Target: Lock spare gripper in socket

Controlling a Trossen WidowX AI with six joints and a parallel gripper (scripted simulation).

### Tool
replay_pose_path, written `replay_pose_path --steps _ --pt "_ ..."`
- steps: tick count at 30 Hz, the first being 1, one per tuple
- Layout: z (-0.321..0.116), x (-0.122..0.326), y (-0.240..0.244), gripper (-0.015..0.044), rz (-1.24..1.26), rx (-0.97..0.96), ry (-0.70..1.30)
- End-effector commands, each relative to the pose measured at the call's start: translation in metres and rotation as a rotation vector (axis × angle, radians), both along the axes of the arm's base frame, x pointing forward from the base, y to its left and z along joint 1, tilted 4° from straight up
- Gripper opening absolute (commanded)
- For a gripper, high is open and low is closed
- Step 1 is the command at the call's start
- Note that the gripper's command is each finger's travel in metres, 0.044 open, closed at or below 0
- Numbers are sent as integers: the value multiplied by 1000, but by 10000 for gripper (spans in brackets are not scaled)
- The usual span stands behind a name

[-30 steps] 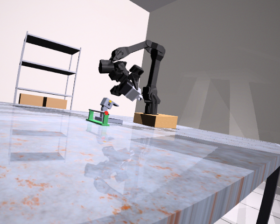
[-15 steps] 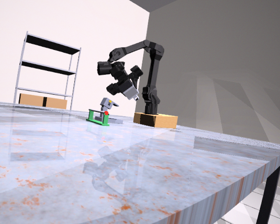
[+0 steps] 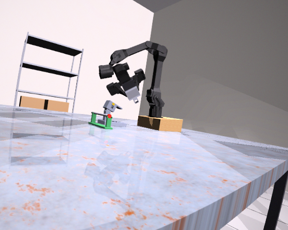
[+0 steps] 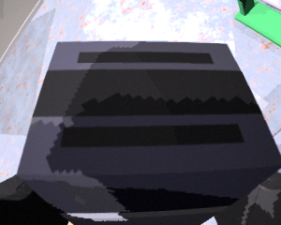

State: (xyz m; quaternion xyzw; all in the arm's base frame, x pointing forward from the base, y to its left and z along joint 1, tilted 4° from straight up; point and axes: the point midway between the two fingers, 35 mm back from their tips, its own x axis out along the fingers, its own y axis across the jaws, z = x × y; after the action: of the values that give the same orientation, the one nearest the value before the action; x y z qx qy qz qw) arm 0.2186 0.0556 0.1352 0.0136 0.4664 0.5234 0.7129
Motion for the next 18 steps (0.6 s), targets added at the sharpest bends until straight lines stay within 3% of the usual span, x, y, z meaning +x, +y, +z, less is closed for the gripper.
replay_pose_path --steps 1,18 --pt "4 2 -2 0 38 24 -66" --pt "11 7 -16 0 195 68 -349"
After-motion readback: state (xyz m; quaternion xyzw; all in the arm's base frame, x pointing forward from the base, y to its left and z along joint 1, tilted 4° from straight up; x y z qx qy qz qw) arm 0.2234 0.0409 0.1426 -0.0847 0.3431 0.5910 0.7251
